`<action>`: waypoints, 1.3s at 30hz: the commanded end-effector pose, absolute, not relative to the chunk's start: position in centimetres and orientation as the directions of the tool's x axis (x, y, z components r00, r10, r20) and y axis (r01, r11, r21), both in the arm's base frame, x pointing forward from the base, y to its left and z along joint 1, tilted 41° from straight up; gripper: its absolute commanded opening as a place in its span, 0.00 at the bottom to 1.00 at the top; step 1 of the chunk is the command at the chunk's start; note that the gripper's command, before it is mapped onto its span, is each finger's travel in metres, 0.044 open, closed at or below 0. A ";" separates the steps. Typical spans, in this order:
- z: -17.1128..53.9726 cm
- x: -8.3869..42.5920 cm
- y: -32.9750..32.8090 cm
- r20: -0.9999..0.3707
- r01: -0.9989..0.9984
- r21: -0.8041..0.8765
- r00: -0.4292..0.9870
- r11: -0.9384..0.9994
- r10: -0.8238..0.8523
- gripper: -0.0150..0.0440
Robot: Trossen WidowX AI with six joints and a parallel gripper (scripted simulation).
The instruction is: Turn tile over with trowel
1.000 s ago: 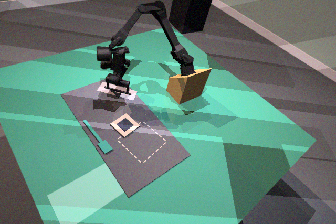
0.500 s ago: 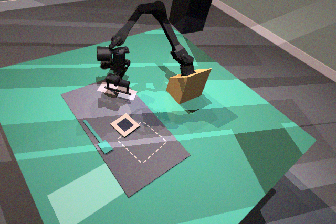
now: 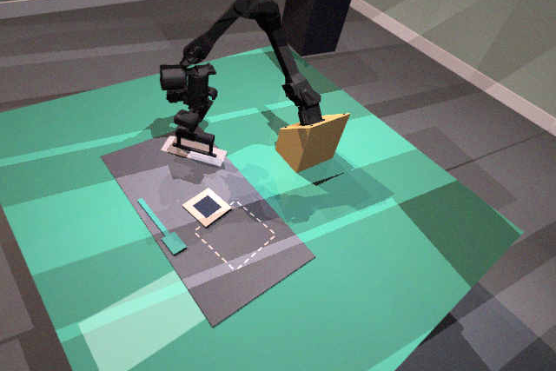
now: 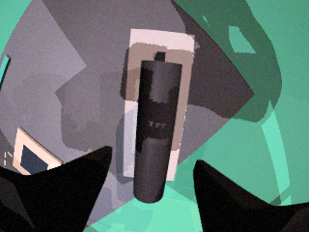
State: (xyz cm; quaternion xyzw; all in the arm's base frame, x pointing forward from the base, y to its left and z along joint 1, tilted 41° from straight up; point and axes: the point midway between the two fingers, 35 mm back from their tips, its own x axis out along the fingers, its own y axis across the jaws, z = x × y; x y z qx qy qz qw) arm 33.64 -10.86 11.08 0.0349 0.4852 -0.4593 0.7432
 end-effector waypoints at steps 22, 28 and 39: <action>9.0 34.0 -12.8 -0.753 0.685 -0.422 0.100 0.594 -0.650 0.71; 8.2 34.1 -13.4 -0.753 0.673 -0.430 0.100 0.602 -0.650 0.71; 7.9 34.2 -13.7 -0.753 0.668 -0.433 0.100 0.605 -0.650 0.47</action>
